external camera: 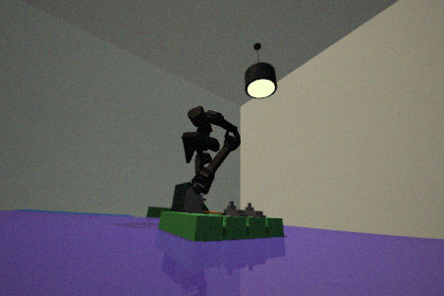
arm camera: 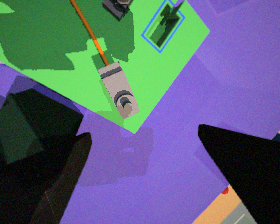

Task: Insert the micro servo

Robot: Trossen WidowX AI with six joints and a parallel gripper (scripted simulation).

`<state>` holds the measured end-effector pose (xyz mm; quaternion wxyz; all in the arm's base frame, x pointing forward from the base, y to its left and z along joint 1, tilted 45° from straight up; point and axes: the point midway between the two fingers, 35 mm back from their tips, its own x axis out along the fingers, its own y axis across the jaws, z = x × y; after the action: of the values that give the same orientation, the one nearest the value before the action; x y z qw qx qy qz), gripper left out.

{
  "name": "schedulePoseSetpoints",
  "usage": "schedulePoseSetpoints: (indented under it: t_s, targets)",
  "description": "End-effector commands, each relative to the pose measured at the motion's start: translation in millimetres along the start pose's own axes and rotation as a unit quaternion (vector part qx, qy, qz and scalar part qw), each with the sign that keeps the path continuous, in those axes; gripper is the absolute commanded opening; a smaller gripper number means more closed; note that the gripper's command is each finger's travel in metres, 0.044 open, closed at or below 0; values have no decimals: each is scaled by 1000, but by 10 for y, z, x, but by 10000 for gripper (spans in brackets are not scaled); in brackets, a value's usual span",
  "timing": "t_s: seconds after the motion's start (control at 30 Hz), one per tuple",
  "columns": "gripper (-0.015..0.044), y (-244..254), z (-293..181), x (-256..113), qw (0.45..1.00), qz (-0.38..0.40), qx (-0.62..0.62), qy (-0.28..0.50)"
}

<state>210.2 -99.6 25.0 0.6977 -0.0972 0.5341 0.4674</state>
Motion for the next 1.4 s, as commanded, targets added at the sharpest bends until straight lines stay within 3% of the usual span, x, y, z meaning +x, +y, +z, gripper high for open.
schedulePoseSetpoints:
  t_s: [0.0, 0.27, 1.37]
  targets:
    - [440, 46, 123, 173, 997, 40, -64, -17]
    - [440, 145, 299, 432, 981, 97, -161, -48]
    - [440, 249, 347, 882, 980, 98, -163, -50]
